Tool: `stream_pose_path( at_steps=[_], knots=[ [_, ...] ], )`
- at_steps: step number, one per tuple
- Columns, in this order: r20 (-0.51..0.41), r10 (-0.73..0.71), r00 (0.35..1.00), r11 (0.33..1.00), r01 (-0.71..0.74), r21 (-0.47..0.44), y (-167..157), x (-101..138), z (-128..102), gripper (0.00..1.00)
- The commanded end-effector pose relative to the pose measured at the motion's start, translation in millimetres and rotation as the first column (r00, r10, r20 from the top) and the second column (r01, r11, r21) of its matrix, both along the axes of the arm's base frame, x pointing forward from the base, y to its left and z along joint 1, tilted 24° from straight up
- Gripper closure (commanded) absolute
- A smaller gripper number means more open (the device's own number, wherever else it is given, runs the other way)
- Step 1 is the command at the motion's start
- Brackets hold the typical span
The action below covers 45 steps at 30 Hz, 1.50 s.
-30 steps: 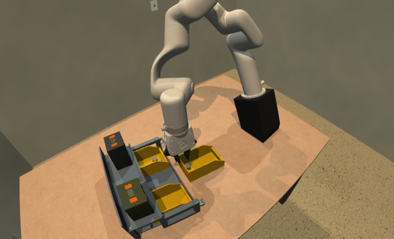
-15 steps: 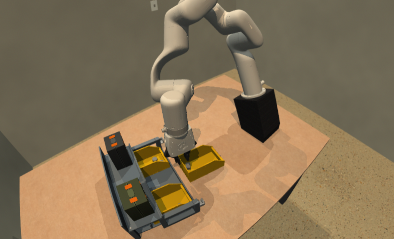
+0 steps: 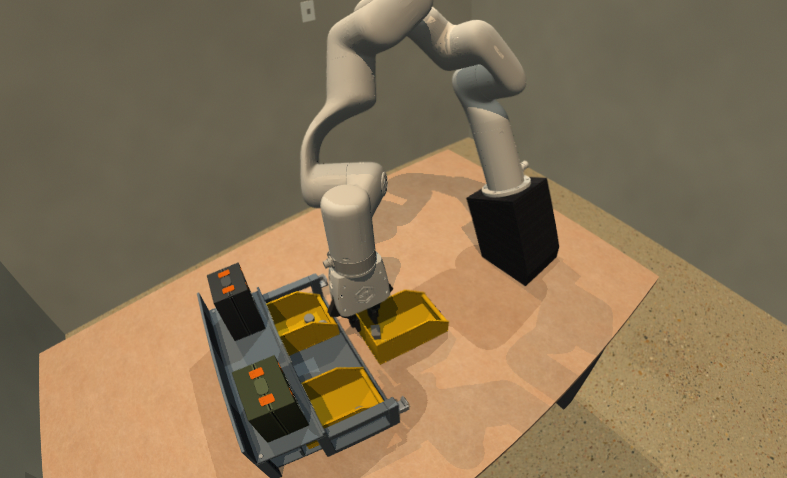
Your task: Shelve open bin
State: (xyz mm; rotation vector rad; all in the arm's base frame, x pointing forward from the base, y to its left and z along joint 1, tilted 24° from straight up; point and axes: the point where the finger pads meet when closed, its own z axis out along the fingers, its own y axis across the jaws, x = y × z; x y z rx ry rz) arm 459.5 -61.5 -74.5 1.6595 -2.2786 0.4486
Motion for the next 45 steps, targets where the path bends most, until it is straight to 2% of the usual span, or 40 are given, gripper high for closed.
stream_pose_path(
  at_steps=[1, 13, 18, 45],
  knots=[
    [0.002, 0.001, 1.0, 1.0, -0.001, 0.0, -3, 1, -6, 0.67],
    [0.002, 0.001, 1.0, 1.0, -0.001, 0.0, -3, 1, -6, 0.67],
    [0.002, 0.001, 1.0, 1.0, -0.001, 0.0, -7, 0, -15, 0.67],
    [0.002, 0.001, 1.0, 1.0, -0.001, 0.0, -11, 0, -24, 0.67]
  ],
)
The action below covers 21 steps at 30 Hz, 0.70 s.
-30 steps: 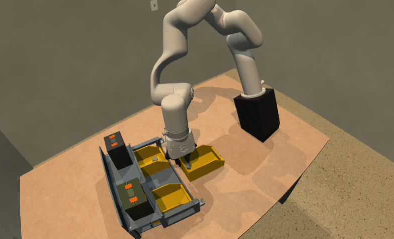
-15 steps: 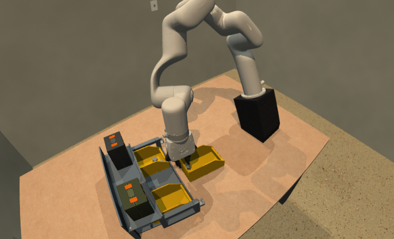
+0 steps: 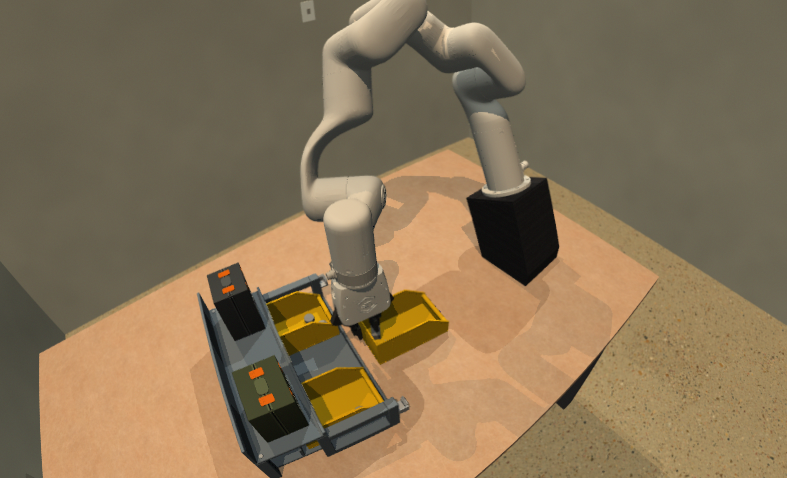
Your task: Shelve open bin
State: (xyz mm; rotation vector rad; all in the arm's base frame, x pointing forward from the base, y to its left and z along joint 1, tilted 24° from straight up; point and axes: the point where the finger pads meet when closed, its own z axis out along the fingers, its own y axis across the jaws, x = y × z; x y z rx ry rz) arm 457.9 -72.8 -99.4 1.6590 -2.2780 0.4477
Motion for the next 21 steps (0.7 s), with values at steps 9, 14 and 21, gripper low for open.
stream_pose_path(
  at_steps=[9, 14, 21],
  knots=[
    [0.003, 0.001, 1.0, 1.0, -0.001, 0.0, -3.7, 0.9, -7.9, 0.67],
    [0.003, 0.001, 1.0, 1.0, -0.001, 0.0, -3.7, 0.9, -7.9, 0.67],
    [0.004, 0.001, 1.0, 1.0, -0.001, 0.0, -3.9, 0.9, -8.4, 0.67]
  ],
)
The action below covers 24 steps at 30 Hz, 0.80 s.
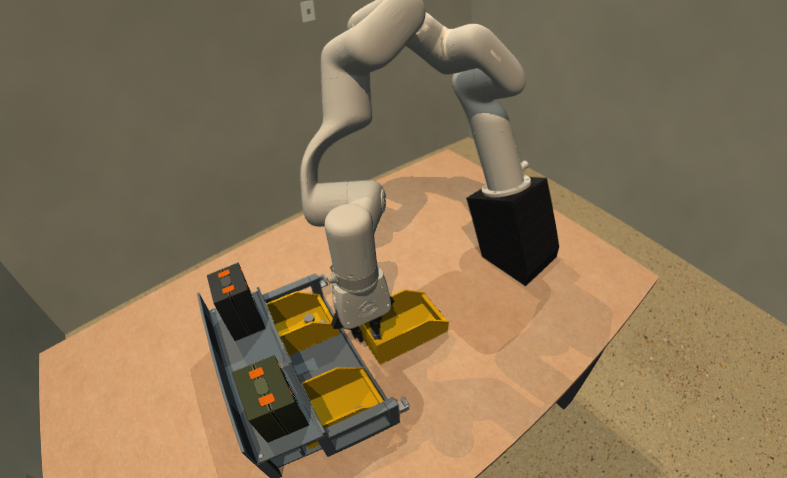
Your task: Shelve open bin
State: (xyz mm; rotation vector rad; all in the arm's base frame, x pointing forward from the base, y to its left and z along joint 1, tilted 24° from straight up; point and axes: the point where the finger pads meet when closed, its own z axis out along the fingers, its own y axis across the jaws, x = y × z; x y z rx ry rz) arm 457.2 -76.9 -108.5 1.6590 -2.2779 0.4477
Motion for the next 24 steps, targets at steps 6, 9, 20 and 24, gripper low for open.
stream_pose_path(
  at_steps=[6, 9, 20, 24],
  knots=[
    [0.003, 0.001, 1.0, 1.0, -0.001, 0.0, -0.3, 1.3, -0.4, 0.67],
    [0.003, 0.001, 1.0, 1.0, -0.001, 0.0, -0.3, 1.3, -0.4, 0.67],
    [0.003, 0.001, 1.0, 1.0, -0.001, 0.0, -0.3, 1.3, -0.4, 1.0],
    [0.003, 0.001, 1.0, 1.0, -0.001, 0.0, -0.3, 1.3, -0.4, 1.0]
  ],
)
